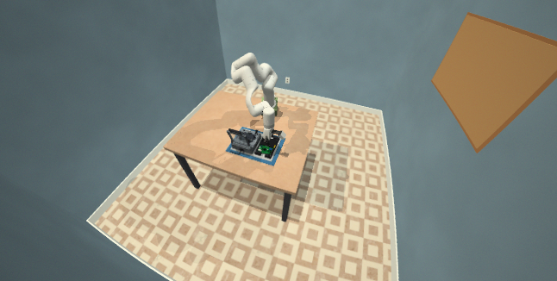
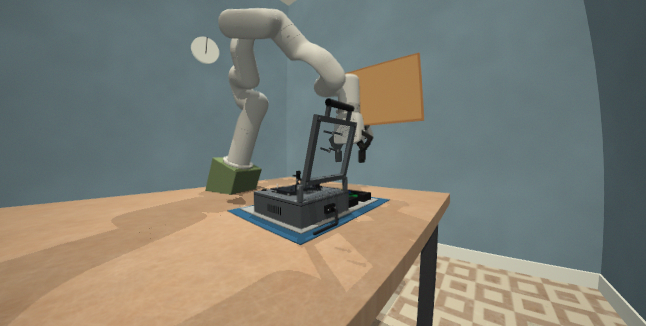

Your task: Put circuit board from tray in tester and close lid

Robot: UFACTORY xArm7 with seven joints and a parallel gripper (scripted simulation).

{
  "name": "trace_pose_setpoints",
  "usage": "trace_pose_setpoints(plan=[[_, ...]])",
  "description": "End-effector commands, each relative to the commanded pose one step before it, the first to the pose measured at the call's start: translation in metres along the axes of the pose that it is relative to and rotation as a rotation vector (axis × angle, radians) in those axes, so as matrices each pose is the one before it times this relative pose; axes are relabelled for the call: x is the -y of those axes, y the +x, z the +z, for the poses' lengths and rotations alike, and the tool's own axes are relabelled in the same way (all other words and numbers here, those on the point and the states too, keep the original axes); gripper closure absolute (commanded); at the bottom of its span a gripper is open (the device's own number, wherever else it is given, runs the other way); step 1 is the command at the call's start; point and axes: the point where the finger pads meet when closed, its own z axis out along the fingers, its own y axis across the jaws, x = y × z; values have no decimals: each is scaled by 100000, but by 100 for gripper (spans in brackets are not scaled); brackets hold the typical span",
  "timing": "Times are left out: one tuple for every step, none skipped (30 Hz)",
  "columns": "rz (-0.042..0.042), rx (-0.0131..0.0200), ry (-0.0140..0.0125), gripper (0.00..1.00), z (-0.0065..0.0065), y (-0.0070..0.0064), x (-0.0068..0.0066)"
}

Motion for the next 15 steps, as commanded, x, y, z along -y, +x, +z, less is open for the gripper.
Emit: trace_pose_setpoints(plan=[[31,-397,-41,0,3884,1223,-808],[0,0,0,0,469,101,-18],[0,0,-1,0,459,98,-17],[0,0,0,0,0,0,0],[0,0,0,0,0,0,0],[-1,1,-1,0,414,89,-15],[0,1,-1,0,361,77,-13],[0,0,0,0,308,66,-12],[-1,1,0,0,256,55,-10],[0,0,0,0,206,44,-8],[1,-1,0,0,159,34,-6],[0,0,0,0,116,25,-4],[-1,1,0,0,78,17,-3],[-1,1,0,0,46,10,-2],[0,0,0,0,22,5,-1]])
